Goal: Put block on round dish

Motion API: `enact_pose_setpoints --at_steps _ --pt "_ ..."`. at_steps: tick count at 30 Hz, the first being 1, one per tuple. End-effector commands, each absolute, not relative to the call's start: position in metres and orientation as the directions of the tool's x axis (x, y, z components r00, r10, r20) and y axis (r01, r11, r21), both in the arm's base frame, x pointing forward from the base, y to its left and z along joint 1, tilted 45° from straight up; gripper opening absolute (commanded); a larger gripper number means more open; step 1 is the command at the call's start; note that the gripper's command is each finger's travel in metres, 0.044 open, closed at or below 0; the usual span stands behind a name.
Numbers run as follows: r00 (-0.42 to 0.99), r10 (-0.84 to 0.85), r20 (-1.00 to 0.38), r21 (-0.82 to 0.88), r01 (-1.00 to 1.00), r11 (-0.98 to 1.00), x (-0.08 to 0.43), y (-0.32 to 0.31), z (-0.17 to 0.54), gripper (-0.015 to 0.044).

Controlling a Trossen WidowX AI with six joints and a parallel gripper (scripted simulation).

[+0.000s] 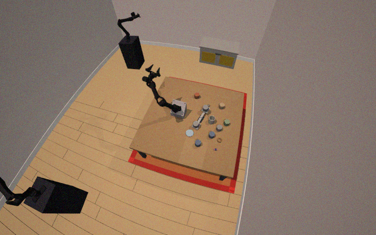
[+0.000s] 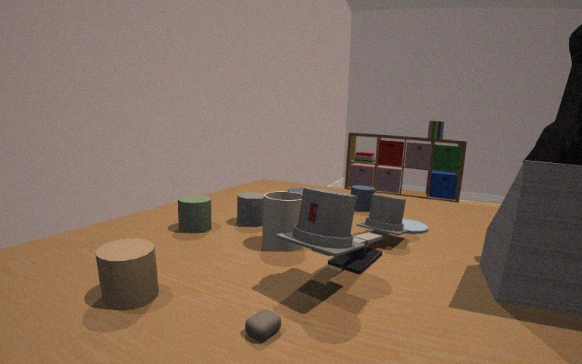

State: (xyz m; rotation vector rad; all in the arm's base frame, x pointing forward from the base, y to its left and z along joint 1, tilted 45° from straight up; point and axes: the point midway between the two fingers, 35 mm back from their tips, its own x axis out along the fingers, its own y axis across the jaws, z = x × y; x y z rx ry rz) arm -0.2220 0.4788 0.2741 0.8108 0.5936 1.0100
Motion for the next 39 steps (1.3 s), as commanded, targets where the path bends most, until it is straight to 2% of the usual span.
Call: enact_pose_setpoints --at_steps 1,10,19,30,39 --pt "0.474 0.874 -0.110 0.774 -0.511 0.374 -0.190 0.485 0.257 0.0440" --pt "0.628 0.744 -0.229 0.613 -0.500 0.611 -0.095 0.490 0.204 0.0440" --pt "0.761 0.556 -0.334 0.417 -0.409 0.811 -0.002 0.465 0.156 0.0440" --pt "0.864 0.259 -0.431 0.144 -0.218 0.965 0.098 0.401 0.108 0.0440" --pt "0.872 -0.002 -0.490 -0.072 -0.038 0.997 0.156 0.328 0.081 0.0440"
